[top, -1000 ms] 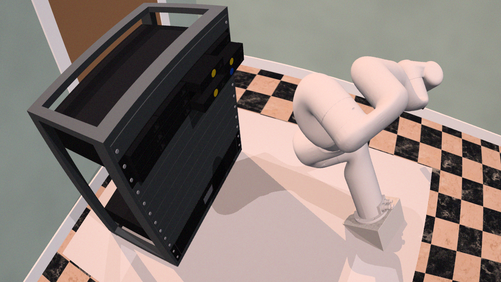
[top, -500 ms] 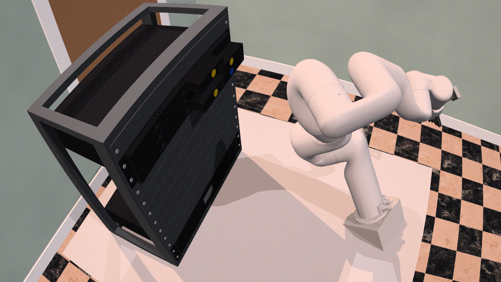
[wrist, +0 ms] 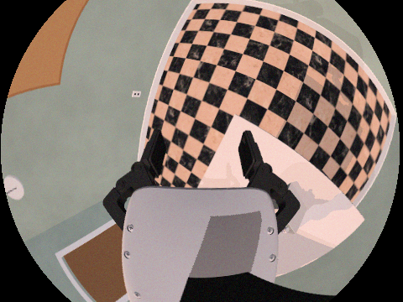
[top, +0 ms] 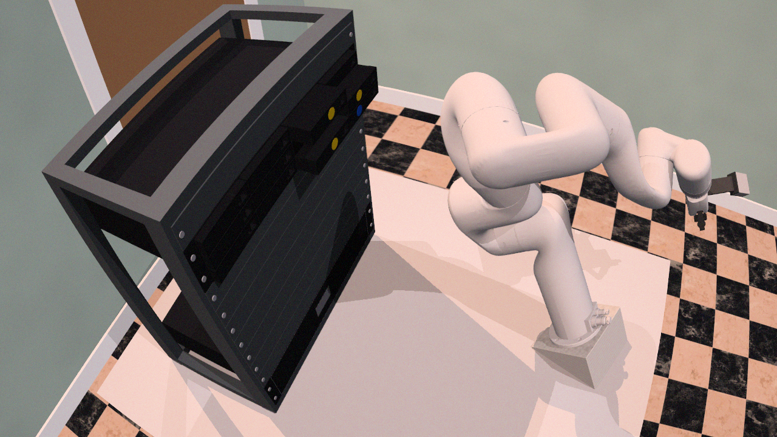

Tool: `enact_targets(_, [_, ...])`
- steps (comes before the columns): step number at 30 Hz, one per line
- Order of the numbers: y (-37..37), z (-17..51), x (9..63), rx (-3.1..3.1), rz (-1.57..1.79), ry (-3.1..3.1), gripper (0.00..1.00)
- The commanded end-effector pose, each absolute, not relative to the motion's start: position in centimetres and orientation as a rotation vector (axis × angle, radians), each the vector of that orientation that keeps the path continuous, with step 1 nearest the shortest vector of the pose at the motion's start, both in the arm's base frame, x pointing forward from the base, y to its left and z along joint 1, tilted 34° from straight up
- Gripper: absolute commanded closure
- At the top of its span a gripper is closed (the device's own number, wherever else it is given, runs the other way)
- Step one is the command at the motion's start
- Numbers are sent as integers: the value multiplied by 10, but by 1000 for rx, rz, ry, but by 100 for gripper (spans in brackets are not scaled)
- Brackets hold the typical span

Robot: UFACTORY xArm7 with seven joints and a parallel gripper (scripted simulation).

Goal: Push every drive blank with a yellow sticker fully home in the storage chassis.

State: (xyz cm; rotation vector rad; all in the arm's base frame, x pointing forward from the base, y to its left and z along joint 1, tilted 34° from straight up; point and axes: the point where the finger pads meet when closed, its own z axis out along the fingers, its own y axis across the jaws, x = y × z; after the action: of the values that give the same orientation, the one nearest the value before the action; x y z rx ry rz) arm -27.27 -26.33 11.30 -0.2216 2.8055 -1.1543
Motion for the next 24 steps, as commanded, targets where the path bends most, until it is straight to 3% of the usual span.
enact_targets(1, [-237,95,-301,-33,-1081,2897,0])
enact_targets(24, [-64,50,-378,839,-630,3163,0])
